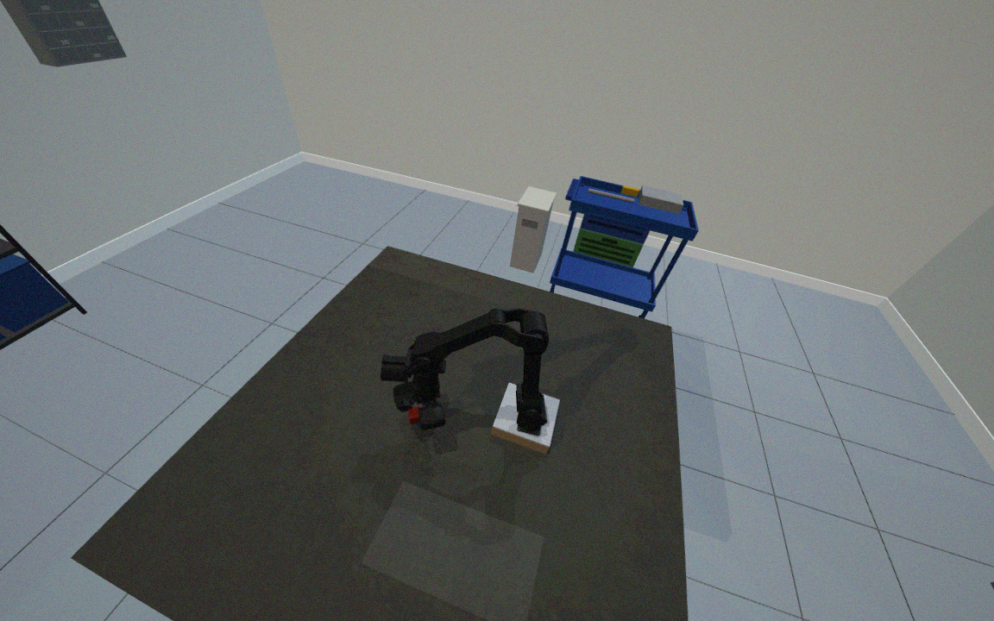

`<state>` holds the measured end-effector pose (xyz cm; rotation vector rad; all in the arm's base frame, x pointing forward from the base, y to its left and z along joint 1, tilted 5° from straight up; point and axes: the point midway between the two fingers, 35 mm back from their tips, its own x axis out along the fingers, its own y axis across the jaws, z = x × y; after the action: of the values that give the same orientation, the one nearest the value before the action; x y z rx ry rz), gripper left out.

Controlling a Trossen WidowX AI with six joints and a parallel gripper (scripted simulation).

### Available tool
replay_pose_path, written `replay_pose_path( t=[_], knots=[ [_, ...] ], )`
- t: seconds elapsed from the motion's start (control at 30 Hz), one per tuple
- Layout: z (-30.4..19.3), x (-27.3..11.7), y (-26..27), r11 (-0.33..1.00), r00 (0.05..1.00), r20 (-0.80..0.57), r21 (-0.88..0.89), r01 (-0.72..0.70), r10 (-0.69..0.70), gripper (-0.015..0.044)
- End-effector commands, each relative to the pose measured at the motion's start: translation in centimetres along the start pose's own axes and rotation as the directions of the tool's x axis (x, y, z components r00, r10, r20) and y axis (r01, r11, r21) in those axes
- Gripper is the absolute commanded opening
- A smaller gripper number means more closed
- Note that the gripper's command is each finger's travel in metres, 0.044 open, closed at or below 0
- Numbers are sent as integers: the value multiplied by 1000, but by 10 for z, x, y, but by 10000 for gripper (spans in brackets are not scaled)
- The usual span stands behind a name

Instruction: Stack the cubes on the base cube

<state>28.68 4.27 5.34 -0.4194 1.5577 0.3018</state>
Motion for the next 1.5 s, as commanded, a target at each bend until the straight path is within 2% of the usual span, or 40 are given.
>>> replay_pose_path(
  t=[0.0,0.7,0.93,1.0,1.13,1.33,1.47],
  knots=[
    [0,-7,0,1000,1000,0,4,0,0,205],
    [0,-47,0,1000,1000,0,4,0,0,205],
    [0,-56,0,1000,1000,1,0,0,0,389],
    [1,-55,1,1000,1000,2,-2,0,0,400],
    [15,-56,26,1000,1000,7,-4,-4,4,400],
    [39,-57,106,1000,1000,10,-7,-13,13,400],
    [41,-58,124,1000,1000,5,-2,-9,9,400]
  ],
)
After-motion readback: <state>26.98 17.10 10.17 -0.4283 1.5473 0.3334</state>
